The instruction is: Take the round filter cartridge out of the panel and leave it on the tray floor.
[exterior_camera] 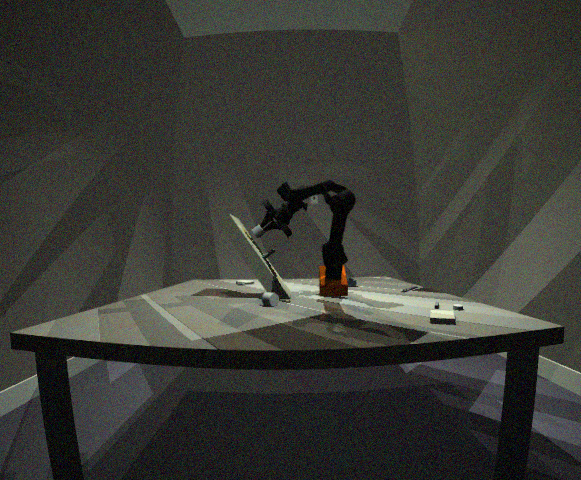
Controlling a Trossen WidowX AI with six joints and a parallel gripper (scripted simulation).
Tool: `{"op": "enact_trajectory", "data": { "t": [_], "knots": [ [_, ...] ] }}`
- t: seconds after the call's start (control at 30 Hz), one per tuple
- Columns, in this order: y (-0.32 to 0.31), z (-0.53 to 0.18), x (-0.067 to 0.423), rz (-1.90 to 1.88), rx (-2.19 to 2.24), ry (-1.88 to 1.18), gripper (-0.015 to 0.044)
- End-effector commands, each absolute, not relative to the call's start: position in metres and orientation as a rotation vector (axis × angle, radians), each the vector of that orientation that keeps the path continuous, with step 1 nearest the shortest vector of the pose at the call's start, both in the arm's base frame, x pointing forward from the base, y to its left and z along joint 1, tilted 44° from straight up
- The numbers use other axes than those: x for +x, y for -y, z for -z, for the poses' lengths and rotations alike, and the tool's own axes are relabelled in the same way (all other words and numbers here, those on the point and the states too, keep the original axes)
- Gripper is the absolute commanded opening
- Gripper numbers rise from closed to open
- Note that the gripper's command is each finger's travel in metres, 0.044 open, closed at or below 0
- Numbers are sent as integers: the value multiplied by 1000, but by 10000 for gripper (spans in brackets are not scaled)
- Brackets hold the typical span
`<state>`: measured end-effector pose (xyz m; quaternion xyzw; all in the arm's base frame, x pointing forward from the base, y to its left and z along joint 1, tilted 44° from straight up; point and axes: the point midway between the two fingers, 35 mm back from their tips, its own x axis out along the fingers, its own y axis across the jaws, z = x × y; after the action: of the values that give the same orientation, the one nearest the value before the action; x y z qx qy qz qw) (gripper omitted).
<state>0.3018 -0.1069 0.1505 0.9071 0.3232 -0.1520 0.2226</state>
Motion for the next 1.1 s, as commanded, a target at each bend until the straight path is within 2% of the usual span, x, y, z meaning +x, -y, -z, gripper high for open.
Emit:
{"op": "enact_trajectory", "data": {
  "t": [0.0, 0.53, 0.67, 1.07],
  "knots": [
    [102, -148, 296, 403, 2495, -885, 0],
    [74, -114, 267, 403, 2495, -886, 0],
    [77, -115, 271, 424, 2509, -895, 91],
    [77, -118, 271, 403, 2495, -886, 91]
  ]
}}
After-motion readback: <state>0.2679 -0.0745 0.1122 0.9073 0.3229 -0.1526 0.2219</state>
